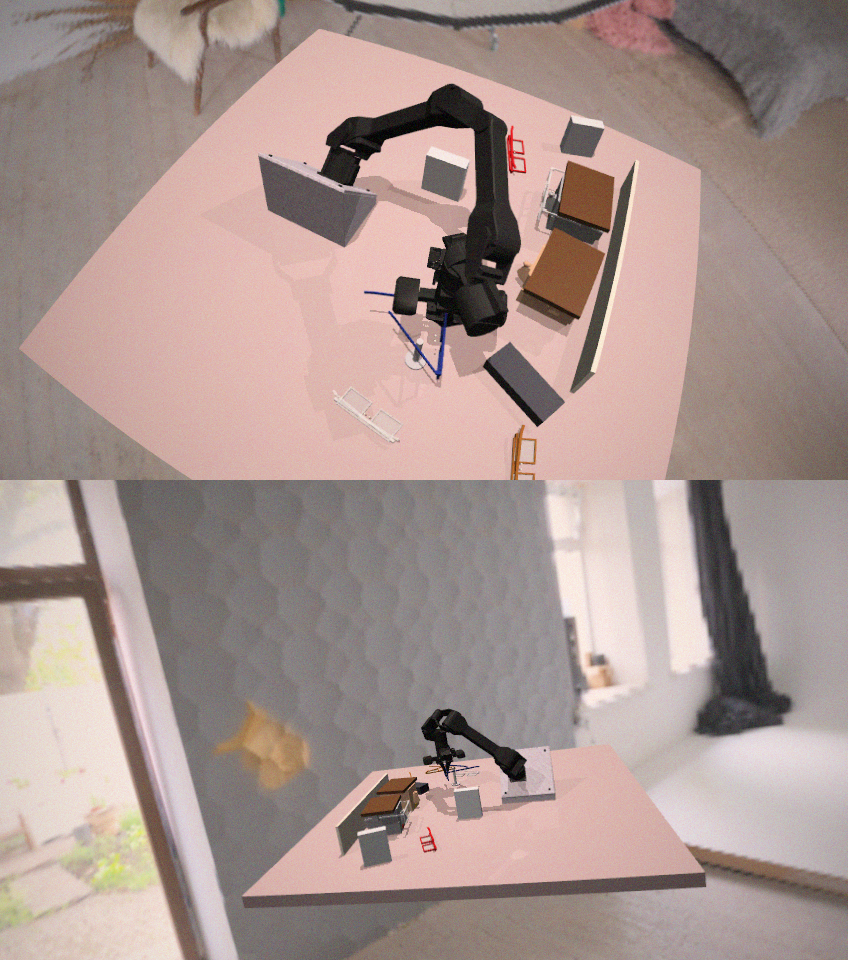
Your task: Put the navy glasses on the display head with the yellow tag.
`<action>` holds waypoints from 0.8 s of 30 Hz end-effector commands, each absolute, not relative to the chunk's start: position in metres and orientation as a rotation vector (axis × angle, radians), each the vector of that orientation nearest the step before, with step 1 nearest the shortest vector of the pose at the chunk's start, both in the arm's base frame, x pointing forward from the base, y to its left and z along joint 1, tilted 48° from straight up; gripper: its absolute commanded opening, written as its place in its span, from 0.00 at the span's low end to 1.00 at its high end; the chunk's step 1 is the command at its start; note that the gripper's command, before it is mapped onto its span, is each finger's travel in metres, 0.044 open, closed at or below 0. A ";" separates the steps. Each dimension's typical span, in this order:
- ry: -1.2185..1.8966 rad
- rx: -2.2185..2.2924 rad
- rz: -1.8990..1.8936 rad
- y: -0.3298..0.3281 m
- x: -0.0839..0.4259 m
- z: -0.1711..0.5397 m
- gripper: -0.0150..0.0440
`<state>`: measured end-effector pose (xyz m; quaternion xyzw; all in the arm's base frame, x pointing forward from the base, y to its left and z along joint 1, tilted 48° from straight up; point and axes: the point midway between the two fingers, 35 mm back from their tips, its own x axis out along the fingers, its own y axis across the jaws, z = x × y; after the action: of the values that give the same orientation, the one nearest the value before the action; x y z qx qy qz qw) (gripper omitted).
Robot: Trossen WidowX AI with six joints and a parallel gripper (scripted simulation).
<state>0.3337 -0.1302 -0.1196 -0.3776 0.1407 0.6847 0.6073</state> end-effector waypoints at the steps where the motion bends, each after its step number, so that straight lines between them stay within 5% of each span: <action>1: 0.329 -0.860 1.578 -0.125 0.332 -0.126 0.25; 24: 0.328 -0.860 1.578 -0.115 0.340 -0.115 0.25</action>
<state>0.3364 -0.1168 -0.1203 -0.3701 0.1431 0.6867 0.6091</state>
